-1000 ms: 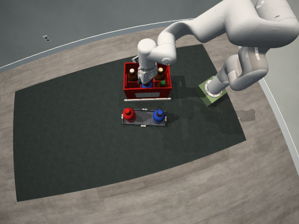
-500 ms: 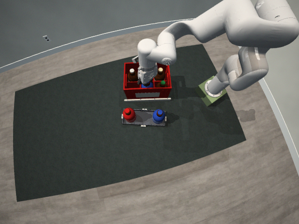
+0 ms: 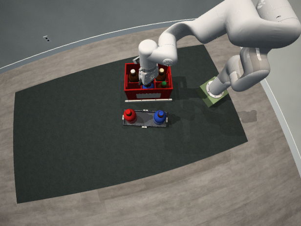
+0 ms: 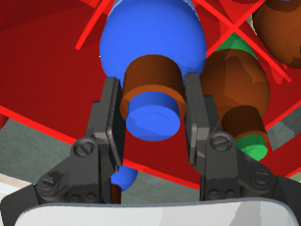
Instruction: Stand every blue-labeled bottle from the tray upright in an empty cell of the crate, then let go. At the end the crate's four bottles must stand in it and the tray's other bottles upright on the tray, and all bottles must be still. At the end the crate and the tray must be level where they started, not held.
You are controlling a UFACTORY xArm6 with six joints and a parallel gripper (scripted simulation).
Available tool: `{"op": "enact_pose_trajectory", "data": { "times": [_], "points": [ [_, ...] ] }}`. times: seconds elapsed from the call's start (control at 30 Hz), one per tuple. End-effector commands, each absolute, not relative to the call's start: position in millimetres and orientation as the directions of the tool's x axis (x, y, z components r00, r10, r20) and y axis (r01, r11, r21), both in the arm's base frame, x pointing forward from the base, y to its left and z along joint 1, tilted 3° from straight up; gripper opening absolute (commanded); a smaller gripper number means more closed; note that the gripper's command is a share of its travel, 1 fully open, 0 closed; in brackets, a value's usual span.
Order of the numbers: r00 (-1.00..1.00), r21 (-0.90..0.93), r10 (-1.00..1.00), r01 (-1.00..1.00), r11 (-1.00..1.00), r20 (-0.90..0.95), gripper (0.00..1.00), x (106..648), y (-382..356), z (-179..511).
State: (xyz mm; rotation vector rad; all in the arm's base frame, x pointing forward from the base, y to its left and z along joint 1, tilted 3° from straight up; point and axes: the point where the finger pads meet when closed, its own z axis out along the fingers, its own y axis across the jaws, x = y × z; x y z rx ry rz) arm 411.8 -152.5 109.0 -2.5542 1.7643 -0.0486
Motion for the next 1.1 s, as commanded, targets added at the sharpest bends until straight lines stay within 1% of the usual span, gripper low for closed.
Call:
{"op": "enact_pose_trajectory", "data": {
  "times": [0.0, 1.07],
  "points": [
    [0.354, -0.052, -0.935, -0.934, -0.354, 0.008, 0.00, 413, -153, 109],
    [0.354, -0.052, -0.935, -0.934, -0.354, 0.008, 0.00, 414, -153, 96]
  ]
}}
